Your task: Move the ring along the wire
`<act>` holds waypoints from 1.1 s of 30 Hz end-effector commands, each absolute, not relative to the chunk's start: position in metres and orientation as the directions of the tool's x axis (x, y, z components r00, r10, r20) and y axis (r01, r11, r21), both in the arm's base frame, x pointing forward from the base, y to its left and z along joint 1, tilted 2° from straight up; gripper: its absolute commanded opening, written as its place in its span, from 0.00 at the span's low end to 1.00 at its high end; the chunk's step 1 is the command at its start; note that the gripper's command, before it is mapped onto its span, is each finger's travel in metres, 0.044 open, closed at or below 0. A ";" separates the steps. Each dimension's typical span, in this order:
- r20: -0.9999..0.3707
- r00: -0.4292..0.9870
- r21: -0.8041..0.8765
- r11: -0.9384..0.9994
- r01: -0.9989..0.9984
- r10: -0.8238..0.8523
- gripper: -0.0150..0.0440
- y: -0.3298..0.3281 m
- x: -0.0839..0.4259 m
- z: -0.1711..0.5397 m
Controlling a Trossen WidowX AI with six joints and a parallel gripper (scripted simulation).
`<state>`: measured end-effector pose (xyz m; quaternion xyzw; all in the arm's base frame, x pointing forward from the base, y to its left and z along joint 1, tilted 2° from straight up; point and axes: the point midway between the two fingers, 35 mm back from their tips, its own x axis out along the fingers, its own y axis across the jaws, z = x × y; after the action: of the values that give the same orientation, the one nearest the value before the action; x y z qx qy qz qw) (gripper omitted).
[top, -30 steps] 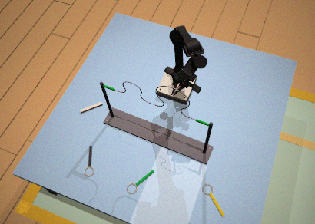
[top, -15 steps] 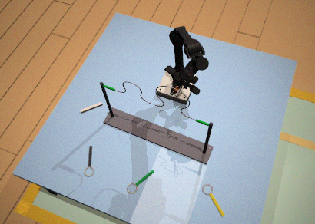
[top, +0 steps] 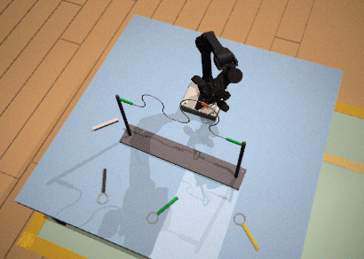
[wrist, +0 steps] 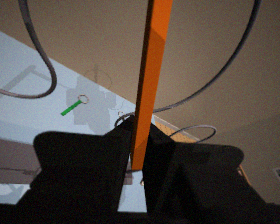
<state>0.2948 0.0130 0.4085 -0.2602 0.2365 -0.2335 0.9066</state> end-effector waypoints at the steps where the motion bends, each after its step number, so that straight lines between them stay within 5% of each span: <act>1: -0.279 0.775 -0.625 0.720 0.301 -0.567 0.00 0.010 0.292 0.412; 33: -0.111 0.750 -0.871 0.427 0.242 -0.652 0.00 0.002 0.290 0.421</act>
<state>0.2946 0.0052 0.4159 -0.4442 0.2278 -0.2670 0.8243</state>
